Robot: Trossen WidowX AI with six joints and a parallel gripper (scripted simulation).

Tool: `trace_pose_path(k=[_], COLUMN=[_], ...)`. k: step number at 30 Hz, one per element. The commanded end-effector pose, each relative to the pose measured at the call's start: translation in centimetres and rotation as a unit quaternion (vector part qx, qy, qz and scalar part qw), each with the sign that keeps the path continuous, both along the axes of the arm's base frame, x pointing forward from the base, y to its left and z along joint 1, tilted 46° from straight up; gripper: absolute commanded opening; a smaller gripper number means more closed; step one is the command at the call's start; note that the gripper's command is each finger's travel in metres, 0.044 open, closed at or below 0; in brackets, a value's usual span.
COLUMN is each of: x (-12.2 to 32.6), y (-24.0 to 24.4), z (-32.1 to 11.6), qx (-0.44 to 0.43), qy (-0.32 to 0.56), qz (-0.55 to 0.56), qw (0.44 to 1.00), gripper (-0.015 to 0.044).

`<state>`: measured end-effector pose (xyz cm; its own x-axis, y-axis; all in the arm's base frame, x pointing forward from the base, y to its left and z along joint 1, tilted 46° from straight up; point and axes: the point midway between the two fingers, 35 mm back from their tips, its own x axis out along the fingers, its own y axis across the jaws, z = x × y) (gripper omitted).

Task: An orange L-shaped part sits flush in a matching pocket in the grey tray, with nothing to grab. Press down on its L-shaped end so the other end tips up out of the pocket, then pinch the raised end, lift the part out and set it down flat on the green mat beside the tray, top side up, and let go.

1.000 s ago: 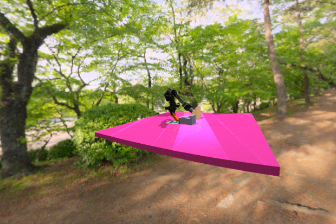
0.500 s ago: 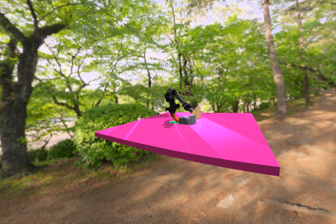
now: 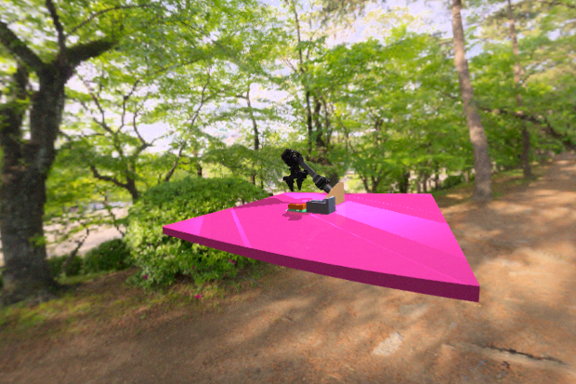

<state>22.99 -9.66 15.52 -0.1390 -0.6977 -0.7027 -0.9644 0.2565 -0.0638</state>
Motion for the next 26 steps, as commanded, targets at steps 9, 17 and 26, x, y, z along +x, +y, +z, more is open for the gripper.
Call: trace_pose_path(k=[9,17,26], x=[0.56,0.56,0.56], y=[2.42,2.42,2.42], z=[2.39,2.39,2.39], qx=[0.0,0.0,0.0], qy=[-0.011,-0.011,-0.011], qz=[0.017,0.017,0.017], qw=[1.0,1.0,1.0], gripper=[0.04,0.04,0.04])
